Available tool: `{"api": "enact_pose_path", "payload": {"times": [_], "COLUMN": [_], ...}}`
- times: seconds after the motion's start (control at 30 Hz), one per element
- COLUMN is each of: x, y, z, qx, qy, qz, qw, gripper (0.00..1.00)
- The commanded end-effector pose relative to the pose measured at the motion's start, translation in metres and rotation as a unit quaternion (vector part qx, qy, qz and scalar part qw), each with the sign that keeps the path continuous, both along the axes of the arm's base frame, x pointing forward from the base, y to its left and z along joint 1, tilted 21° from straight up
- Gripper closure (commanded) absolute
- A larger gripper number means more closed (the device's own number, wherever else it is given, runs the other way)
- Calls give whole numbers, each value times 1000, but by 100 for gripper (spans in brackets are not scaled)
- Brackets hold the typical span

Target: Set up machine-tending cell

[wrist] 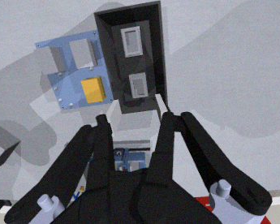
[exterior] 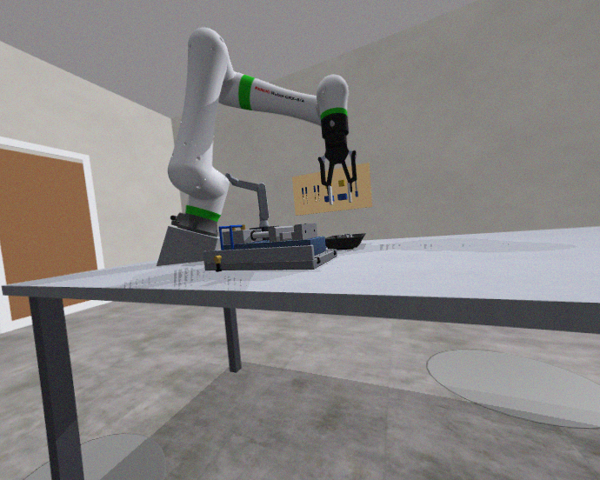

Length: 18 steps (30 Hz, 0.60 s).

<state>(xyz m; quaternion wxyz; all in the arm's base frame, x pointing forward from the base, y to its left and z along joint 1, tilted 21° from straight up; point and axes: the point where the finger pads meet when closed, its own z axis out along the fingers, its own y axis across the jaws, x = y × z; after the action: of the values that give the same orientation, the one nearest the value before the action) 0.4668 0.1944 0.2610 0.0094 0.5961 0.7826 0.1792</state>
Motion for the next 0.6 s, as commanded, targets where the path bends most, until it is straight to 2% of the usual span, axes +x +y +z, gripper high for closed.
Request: {"api": "enact_pose_path", "payload": {"times": [0.0,0.17,0.37,0.4,0.57], "x": [-2,-4,-5,-5,-5], "y": [-2,-5,-6,-6,-6], "z": [7,18,21,21,21], "qx": [0,0,0,0,0], "qy": [0,0,0,0,0], "qz": [0,0,0,0,0], "qw": [1000,1000,1000,1000,1000], "gripper": [60,60,60,100,100]}}
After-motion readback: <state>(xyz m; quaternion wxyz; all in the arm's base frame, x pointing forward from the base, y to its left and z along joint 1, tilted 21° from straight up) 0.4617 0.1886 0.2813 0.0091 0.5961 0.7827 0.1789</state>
